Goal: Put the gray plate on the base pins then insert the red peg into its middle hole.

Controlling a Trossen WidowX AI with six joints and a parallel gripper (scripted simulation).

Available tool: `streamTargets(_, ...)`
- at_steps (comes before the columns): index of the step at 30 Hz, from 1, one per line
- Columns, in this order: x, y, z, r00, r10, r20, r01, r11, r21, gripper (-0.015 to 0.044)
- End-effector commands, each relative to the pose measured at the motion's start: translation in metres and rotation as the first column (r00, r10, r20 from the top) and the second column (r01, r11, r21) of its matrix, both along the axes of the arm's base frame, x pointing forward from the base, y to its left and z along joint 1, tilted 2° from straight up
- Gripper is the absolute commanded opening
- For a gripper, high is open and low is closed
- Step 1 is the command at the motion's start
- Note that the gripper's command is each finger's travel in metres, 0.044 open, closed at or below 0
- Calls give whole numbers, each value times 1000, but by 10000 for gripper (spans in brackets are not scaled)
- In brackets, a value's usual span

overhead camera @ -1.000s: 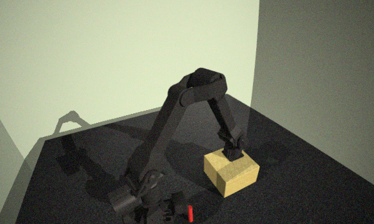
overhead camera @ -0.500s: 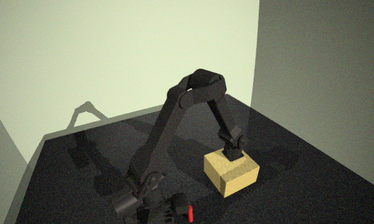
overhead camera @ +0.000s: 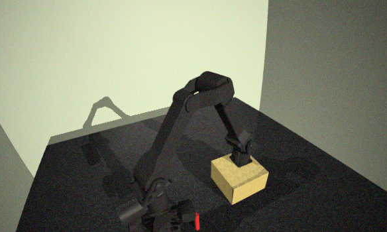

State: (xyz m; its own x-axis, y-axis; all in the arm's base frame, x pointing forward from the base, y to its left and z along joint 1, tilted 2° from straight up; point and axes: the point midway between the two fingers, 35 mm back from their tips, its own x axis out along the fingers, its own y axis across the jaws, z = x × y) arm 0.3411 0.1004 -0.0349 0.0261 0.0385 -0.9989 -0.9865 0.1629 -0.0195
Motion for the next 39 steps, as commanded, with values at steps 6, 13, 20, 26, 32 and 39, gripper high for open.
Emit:
streamTargets(6, 0, 0, 2, 1000, -3, -1, 3, 1000, 1, 0)
streamTargets(13, 3, 1, 22, 1000, -3, 0, 3, 1000, 1, 0)
streamTargets(20, 4, 2, 44, 1000, -3, 0, 3, 1000, 1, 0)
streamTargets(26, 4, 2, 63, 1000, -3, 0, 3, 1000, 1, 0)
streamTargets(32, 3, 2, 82, 1000, -3, 0, 3, 1000, 1, 0)
streamTargets(39, 1, 1, 104, 1000, -3, 0, 3, 1000, 1, 0)
